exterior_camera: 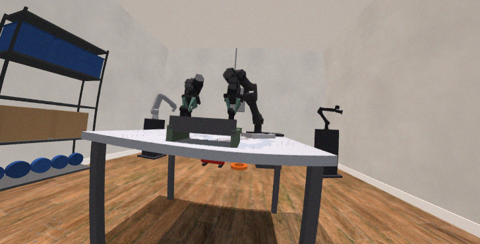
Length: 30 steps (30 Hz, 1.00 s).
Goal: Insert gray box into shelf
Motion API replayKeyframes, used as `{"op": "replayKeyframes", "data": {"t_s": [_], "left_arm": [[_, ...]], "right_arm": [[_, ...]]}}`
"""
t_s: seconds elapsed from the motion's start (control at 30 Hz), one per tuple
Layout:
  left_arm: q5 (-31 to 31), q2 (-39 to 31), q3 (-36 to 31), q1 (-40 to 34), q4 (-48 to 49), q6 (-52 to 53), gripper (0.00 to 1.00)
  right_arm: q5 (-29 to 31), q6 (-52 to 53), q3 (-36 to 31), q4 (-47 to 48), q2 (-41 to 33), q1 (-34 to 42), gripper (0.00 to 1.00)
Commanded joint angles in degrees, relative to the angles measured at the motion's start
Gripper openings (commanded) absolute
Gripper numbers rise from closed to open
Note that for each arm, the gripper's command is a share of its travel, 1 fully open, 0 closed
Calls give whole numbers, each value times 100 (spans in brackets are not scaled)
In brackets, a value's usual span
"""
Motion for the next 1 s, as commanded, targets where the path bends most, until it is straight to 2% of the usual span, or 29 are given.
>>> {"op": "replayKeyframes", "data": {"t_s": [0.0,0.27,0.43,0.47,0.53,0.6,0.8,0.87,0.97], "left_arm": [[-56,-163,354,122,299,135,14],[-52,-57,412,123,254,137,14],[-65,-225,338,120,580,130,14],[-78,-733,112,108,611,108,14],[-50,-448,231,120,513,123,14],[-56,-719,140,110,535,112,14],[2,-525,176,104,521,109,14],[-1,-706,108,121,556,93,14],[6,-643,83,119,541,92,14]], "right_arm": [[241,-142,344,426,-504,-118,14],[241,-141,335,430,-510,-117,14],[229,-149,405,386,-409,-123,14],[225,-152,425,380,-350,-124,14],[222,-157,406,368,-366,-125,14],[222,-156,413,380,-436,-125,14],[215,-175,455,344,-288,-109,14],[211,-191,471,341,-252,-132,14],[235,-169,364,422,-497,-124,14]]}}
